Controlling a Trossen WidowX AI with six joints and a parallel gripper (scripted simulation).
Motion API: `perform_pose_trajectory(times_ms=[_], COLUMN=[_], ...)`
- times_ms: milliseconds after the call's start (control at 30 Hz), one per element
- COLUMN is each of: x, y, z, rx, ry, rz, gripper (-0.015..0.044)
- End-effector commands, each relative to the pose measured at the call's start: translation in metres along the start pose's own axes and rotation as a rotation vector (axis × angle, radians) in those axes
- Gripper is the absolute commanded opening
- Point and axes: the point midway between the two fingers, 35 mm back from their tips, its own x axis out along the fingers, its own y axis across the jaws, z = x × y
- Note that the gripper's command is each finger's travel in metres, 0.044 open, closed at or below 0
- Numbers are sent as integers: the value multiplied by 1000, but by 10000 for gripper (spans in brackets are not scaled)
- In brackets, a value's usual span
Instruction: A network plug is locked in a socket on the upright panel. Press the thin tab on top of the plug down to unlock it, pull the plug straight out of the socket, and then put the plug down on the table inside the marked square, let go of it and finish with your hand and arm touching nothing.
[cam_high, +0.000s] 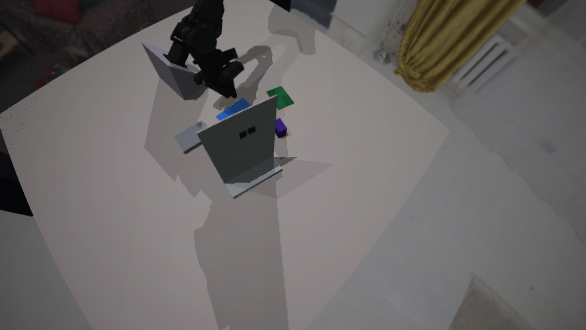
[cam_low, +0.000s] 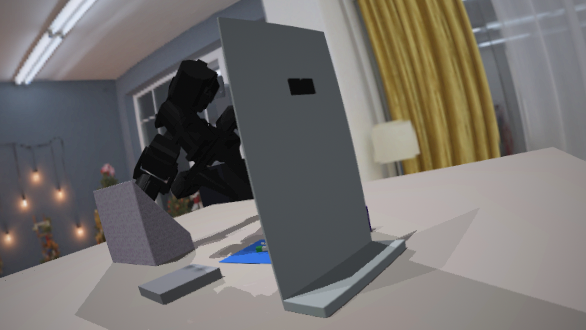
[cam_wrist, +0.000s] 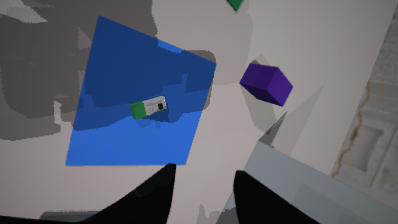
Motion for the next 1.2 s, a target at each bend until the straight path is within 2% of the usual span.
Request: perform_pose_trajectory(times_ms=[0, 567, 1167], x=[-4, -15, -53], y=[-3, -7, -37], z=[2, 5, -1], rx=[-7, 2, 0], ry=[-5, -7, 7], rz=[-6, -9, -4], gripper=[156, 156, 156])
